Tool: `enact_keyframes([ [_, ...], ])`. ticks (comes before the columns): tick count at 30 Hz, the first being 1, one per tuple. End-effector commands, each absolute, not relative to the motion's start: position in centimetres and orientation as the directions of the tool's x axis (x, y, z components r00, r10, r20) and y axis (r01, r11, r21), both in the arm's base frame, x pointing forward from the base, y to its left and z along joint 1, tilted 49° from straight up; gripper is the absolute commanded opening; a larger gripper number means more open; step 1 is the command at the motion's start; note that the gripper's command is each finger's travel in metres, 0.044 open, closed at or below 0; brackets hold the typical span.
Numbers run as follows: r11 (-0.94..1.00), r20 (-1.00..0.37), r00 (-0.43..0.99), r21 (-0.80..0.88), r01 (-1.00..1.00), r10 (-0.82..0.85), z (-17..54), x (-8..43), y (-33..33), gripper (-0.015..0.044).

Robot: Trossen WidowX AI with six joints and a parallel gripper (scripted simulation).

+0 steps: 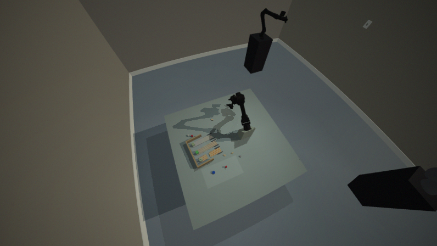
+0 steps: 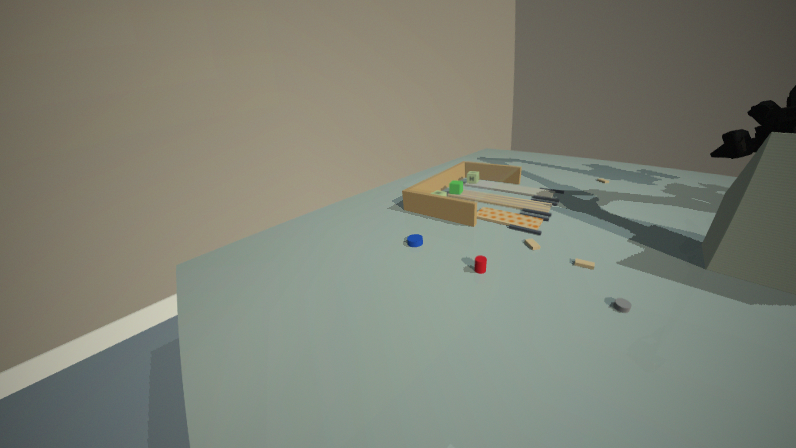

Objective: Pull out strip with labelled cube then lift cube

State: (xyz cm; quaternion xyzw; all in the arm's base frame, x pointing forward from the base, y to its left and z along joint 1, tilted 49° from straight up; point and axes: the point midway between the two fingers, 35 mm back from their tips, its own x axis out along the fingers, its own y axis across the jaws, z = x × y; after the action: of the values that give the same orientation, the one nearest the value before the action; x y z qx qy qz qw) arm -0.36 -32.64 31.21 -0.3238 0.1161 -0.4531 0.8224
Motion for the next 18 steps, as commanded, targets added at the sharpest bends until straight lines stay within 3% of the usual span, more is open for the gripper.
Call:
enact_keyframes([
  [1, 0.382, 0.102, 0.564, -0.636, 0.671, -0.82, 31.1, -0.2, -32.7, 0.04],
  [10, 0.511, 0.051, 0.628, -0.533, 0.675, -0.776, 26.8, 9.7, -34.9, 0.04],
  [18, 0.626, -0.053, 0.689, -0.471, 0.621, -0.723, 21.8, 19.7, -32.8, 0.04],
])
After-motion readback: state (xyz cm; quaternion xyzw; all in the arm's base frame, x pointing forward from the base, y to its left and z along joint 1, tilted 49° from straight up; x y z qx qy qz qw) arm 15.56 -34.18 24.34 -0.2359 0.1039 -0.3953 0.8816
